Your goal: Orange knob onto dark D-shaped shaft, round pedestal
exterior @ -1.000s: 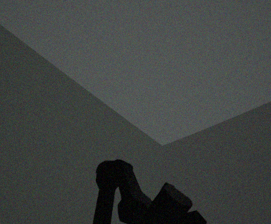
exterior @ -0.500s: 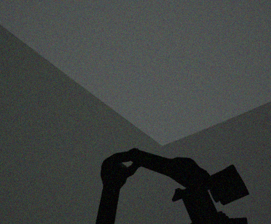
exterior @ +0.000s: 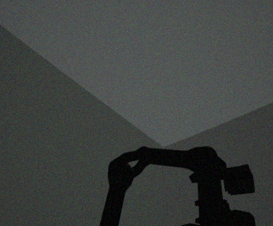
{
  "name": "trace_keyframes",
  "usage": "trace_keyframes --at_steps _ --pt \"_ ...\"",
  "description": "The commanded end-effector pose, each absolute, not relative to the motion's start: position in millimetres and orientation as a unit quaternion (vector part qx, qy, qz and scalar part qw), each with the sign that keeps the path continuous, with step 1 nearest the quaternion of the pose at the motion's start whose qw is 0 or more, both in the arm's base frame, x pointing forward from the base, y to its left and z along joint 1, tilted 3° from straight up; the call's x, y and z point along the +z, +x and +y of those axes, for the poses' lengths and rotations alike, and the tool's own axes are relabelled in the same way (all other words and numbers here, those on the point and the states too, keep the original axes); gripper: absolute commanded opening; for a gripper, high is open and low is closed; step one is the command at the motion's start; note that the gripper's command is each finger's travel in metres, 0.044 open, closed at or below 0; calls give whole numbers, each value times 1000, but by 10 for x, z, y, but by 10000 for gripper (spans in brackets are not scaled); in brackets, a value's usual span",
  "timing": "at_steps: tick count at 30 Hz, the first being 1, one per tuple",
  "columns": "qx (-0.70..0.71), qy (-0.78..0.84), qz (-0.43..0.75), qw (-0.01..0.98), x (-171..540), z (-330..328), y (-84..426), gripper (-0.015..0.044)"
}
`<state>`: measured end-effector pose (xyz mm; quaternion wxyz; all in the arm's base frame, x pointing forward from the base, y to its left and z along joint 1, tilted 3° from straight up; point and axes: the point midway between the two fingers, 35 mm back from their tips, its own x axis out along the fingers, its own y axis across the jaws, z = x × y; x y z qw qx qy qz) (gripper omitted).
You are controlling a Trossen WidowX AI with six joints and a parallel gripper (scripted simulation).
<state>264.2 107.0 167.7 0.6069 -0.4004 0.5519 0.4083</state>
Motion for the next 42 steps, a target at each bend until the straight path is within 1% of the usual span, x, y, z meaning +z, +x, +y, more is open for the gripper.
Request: trace_keyframes --at_steps 1,3,8,13,22,26,42 --pt "401 -397 558 608 1677 1064 2645 440" --pt "364 -358 583 632 1677 1064 2645 440" --pt "212 -194 654 700 1677 1064 2646 440" --pt "71 -44 684 725 1677 1064 2646 440" --pt "66 -38 684 725 1658 1065 2648 440" --pt "66 -38 684 725 1347 1079 2665 440" --pt "66 -38 684 725 1089 1093 2687 440"
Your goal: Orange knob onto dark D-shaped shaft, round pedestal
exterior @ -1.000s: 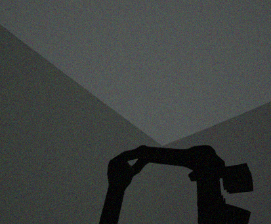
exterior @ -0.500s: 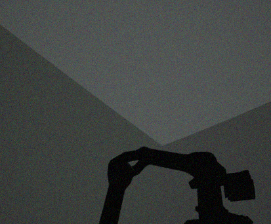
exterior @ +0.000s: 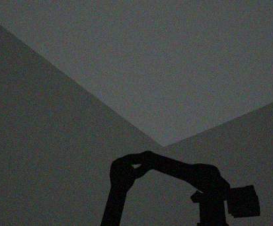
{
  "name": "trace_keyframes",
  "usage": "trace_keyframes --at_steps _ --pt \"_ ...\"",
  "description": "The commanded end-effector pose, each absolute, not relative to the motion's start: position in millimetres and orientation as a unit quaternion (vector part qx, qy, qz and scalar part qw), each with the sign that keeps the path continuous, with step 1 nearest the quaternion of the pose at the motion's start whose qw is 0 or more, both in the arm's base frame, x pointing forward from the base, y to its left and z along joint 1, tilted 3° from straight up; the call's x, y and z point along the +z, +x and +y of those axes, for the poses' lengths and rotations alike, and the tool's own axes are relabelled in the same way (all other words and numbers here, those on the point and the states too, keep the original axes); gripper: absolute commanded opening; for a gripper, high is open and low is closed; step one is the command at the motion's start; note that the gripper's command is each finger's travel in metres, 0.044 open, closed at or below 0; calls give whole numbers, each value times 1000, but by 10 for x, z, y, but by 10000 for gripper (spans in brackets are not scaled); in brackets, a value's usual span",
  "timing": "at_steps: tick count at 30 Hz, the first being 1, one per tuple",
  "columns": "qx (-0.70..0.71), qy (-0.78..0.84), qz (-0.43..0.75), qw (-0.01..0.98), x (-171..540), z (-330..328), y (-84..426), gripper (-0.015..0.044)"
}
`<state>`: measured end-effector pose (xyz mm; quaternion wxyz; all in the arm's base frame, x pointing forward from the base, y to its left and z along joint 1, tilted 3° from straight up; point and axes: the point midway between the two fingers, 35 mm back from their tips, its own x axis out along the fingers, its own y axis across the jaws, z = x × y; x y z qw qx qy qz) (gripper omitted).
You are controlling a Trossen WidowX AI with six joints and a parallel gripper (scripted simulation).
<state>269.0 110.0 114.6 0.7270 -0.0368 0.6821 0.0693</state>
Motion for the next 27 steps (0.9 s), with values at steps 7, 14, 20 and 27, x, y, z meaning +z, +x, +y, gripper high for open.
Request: trace_keyframes --at_steps 7,14,20,27 --pt "66 -38 684 725 976 1101 2701 440" --pt "66 -38 684 725 863 1107 2710 440" --pt "66 -38 684 725 767 1111 2714 440" --pt "66 -38 684 725 656 1114 2714 440"
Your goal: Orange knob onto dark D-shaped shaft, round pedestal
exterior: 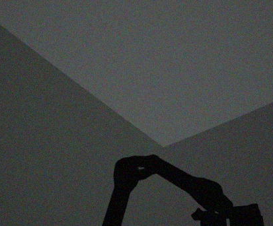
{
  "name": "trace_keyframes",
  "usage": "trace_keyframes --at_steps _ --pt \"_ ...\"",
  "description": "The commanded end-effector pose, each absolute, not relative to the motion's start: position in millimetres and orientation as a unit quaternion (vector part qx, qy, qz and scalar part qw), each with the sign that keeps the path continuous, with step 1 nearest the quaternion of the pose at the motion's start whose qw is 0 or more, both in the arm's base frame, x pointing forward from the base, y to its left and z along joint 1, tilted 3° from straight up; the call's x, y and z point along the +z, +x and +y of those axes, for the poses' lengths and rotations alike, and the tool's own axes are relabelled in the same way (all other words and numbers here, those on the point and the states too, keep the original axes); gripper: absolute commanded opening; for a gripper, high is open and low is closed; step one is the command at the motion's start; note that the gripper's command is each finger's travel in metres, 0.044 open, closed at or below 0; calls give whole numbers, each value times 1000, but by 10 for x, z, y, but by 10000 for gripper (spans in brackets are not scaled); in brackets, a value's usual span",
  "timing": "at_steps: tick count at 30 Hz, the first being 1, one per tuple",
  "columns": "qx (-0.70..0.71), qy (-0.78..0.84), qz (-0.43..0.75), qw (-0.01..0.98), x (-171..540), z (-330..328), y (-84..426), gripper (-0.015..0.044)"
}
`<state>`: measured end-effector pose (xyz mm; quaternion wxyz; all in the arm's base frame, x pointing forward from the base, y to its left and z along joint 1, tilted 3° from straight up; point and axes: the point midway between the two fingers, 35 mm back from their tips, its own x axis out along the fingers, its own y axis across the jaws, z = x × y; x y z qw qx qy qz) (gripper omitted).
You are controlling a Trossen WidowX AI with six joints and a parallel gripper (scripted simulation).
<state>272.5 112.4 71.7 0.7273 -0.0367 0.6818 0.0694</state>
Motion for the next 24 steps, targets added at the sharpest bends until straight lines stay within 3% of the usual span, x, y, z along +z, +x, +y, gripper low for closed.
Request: trace_keyframes --at_steps 1,11,20,24 --pt "66 -38 684 725 640 1114 2714 440" --pt "66 -38 684 725 507 1114 2708 440" --pt "66 -38 684 725 507 1114 2708 204" --pt "66 -38 684 725 507 1114 2708 177"
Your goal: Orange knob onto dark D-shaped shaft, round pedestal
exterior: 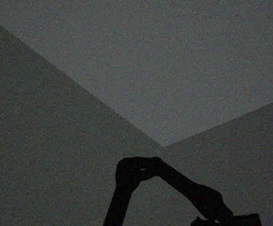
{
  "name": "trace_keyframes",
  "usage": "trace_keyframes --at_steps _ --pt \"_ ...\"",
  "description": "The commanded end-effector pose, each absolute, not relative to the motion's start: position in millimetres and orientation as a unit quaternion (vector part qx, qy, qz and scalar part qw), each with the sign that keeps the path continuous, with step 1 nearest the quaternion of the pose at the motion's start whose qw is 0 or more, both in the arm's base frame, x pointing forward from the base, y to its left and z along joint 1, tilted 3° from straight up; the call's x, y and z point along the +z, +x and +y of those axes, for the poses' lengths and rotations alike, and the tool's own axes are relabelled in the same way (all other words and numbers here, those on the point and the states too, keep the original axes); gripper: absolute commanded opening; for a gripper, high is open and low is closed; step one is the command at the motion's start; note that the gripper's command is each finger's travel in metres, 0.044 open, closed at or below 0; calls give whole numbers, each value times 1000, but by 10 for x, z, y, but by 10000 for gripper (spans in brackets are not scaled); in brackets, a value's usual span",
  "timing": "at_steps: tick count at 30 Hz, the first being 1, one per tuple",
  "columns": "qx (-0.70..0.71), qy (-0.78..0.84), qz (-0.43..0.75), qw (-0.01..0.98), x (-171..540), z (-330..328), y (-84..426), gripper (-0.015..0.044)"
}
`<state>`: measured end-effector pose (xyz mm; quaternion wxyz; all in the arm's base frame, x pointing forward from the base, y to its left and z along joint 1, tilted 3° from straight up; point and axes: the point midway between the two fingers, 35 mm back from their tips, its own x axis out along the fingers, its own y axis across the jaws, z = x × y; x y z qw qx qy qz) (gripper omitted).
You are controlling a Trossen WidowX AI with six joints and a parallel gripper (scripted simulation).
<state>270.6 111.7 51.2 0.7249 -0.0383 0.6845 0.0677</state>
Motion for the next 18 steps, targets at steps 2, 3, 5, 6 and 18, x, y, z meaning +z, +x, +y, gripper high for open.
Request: trace_keyframes --at_steps 2,3,5,6,18 --pt "66 -38 684 725 507 1114 2708 164" --pt "66 -38 684 725 507 1114 2708 157" --pt "66 -38 684 725 515 1115 2709 105" --pt "66 -38 684 725 539 1116 2714 78" --pt "66 -38 684 726 1148 1127 2760 0"
